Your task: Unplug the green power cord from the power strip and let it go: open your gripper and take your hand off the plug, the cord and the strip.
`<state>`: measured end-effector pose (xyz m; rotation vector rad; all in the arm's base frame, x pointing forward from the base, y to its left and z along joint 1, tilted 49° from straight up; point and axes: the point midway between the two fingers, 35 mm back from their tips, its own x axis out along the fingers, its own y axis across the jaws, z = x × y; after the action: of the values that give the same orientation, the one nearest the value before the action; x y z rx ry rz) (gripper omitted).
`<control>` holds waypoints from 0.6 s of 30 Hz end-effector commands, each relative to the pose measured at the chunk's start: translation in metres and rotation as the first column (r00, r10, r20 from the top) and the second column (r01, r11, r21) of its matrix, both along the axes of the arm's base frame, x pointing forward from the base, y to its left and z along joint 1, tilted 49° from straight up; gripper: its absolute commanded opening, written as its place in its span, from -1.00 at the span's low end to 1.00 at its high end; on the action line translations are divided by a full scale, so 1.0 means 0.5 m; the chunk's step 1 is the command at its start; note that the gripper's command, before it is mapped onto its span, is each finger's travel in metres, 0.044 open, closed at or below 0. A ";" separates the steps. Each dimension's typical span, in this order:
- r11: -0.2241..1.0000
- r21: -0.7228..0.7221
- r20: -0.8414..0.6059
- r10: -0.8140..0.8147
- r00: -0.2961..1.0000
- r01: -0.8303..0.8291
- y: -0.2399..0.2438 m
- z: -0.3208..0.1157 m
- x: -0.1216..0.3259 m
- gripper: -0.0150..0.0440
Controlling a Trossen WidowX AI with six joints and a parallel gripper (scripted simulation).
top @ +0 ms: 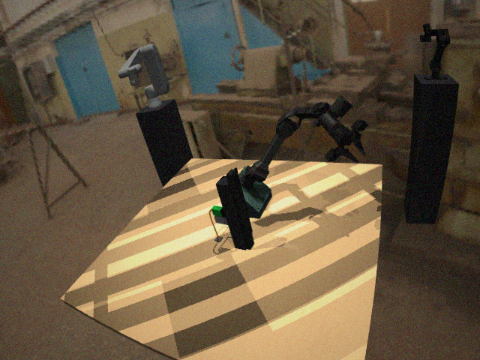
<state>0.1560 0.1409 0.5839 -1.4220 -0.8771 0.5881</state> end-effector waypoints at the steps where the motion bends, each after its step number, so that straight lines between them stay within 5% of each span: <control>1: 0.996 0.046 -0.238 -0.064 0.969 0.077 -0.009 -0.060 0.105 0.05; 10: 0.914 0.146 -0.756 -0.143 0.639 0.378 -0.097 -0.241 0.328 0.05; 18: 0.702 0.117 -0.984 -0.016 0.180 0.703 -0.233 -0.432 0.455 0.05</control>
<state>0.3680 0.0479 0.4008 -0.5607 0.2357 0.6213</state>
